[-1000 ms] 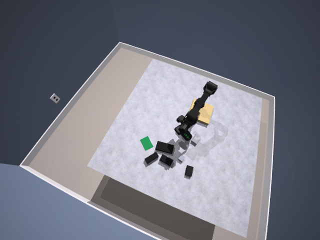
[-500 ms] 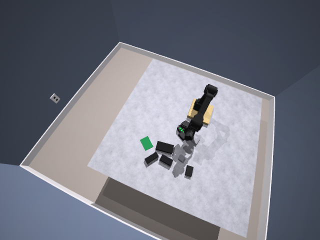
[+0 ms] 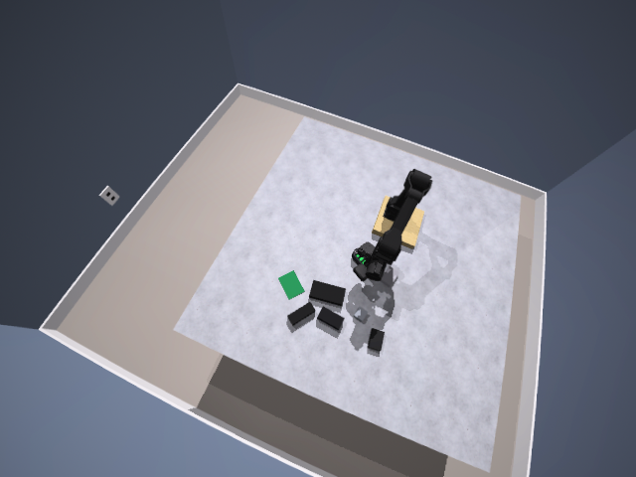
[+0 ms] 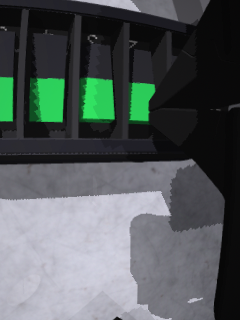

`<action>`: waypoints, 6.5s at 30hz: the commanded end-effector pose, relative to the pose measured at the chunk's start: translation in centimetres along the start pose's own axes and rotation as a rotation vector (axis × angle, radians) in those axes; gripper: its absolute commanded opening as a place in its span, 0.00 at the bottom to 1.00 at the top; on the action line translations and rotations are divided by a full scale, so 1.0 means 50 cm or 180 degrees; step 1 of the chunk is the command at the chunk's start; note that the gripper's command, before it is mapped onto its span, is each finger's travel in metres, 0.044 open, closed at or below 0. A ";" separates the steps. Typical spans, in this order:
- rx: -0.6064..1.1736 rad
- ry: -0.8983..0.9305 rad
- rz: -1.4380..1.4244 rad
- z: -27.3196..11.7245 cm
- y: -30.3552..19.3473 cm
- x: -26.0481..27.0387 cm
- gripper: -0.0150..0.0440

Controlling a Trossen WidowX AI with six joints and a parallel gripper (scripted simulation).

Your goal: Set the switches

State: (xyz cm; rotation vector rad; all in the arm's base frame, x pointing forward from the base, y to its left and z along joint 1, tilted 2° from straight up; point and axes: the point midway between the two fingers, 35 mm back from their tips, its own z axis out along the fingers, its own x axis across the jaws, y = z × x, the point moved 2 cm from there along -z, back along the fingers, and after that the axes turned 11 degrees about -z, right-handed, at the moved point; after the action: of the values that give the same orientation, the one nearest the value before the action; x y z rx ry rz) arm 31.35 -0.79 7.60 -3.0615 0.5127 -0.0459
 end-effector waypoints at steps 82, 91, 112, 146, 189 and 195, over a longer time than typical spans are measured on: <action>-0.0015 -0.0047 0.0020 -0.065 0.055 -0.038 0.25; -0.0015 -0.0047 0.0019 -0.066 0.056 -0.037 0.25; -0.0015 -0.0046 0.0019 -0.066 0.056 -0.037 0.25; -0.0014 -0.0047 0.0037 -0.109 0.073 0.048 0.52; -0.0015 -0.0037 0.0055 -0.109 0.073 0.049 1.00; -0.0017 -0.0034 0.0055 -0.212 0.072 0.054 0.73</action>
State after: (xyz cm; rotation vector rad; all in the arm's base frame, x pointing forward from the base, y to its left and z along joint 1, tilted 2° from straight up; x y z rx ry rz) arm 32.10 -5.28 15.18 -3.0595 0.5451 0.0044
